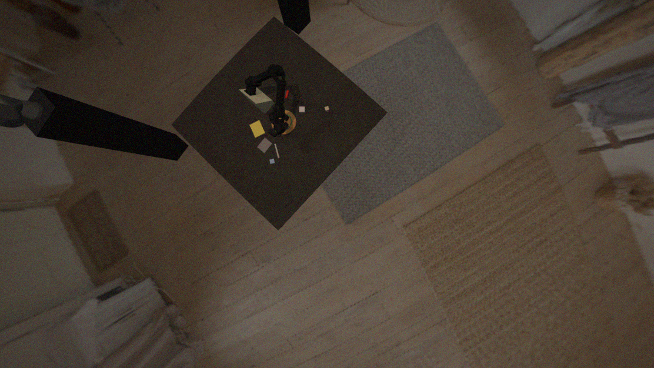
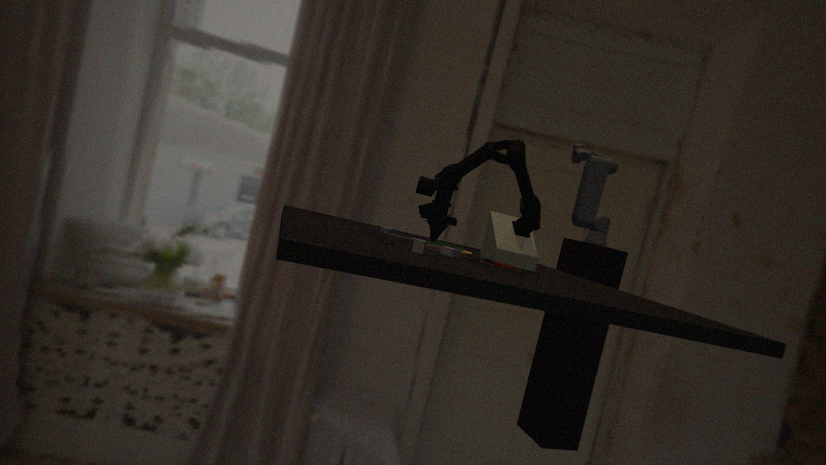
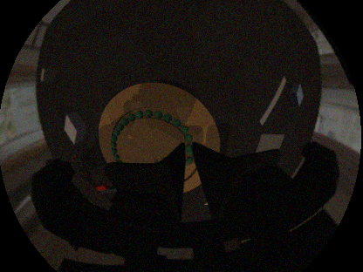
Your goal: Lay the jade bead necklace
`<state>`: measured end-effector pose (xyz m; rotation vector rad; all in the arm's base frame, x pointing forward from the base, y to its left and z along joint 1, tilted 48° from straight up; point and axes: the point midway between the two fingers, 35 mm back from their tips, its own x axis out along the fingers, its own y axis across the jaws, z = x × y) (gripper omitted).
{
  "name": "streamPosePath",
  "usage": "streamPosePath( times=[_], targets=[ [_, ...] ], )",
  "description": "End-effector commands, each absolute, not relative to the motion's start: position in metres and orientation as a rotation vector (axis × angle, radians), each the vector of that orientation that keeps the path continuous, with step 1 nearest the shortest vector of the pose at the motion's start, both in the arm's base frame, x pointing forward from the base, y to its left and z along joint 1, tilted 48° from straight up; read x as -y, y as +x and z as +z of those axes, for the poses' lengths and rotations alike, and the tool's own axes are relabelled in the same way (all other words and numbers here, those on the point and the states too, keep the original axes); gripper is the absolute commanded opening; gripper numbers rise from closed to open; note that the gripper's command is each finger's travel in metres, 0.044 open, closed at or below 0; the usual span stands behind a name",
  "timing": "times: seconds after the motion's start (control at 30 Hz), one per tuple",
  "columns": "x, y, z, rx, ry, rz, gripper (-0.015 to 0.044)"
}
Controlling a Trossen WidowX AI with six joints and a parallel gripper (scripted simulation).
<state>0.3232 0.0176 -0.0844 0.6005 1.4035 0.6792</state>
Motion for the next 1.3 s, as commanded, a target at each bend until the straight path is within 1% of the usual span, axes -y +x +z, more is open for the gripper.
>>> streamPosePath(
  times=[0.0,0.53,1.07,1.1,1.27],
  targets=[
    [-0.0125,0.3239,-0.0883,-1.402,0.596,0.682,0.0000],
    [-0.0169,0.3242,-0.0952,-1.402,0.597,0.682,0.0000],
    [-0.0114,0.3240,-0.0901,-1.401,0.596,0.682,0.0420],
    [-0.0143,0.3244,-0.0915,-1.400,0.597,0.683,0.0440],
    [-0.0117,0.3243,-0.0892,-1.402,0.596,0.682,0.0440]
  ],
)
